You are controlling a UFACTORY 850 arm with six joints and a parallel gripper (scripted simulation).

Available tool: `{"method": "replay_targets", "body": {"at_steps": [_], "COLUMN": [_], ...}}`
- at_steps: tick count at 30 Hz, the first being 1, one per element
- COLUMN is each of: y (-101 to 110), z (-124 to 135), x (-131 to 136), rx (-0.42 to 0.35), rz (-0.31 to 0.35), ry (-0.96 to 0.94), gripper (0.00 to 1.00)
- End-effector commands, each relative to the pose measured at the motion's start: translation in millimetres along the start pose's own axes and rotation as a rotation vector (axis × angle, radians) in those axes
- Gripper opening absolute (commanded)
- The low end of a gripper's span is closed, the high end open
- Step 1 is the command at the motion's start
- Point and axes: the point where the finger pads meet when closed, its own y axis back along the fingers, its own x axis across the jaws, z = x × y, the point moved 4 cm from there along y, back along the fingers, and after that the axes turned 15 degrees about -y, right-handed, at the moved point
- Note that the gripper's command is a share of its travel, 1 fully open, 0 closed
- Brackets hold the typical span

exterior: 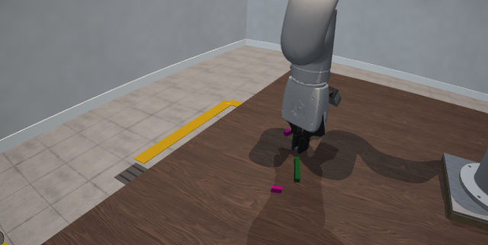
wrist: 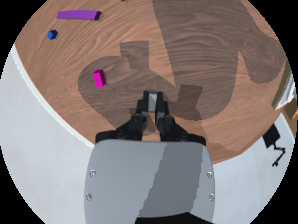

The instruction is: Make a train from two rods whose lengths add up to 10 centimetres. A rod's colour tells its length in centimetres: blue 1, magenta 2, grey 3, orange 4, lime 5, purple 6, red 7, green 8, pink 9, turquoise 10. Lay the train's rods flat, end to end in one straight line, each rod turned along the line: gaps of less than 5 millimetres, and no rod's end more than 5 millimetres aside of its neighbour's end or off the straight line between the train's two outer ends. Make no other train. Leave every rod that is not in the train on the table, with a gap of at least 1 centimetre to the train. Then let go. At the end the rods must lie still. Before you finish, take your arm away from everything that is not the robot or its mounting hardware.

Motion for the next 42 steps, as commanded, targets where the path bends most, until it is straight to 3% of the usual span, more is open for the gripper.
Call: {"method": "replay_targets", "body": {"at_steps": [1, 21, 25, 34, 42], "y": [0.6, 4.0, 20.8, 84.6, 100.5], "z": [0.5, 0.5, 0.5, 0.4, 0.4], "x": [-0.6, -0.6, -0.6, -0.5, -0.5], "rx": [-0.001, -0.001, -0.001, -0.001, -0.001], "rz": [-0.001, -0.001, -0.001, -0.001, -0.001], "ry": [0.000, 0.000, 0.000, 0.000, 0.000], "gripper": [0.04, 0.04, 0.04, 0.04, 0.04]}}
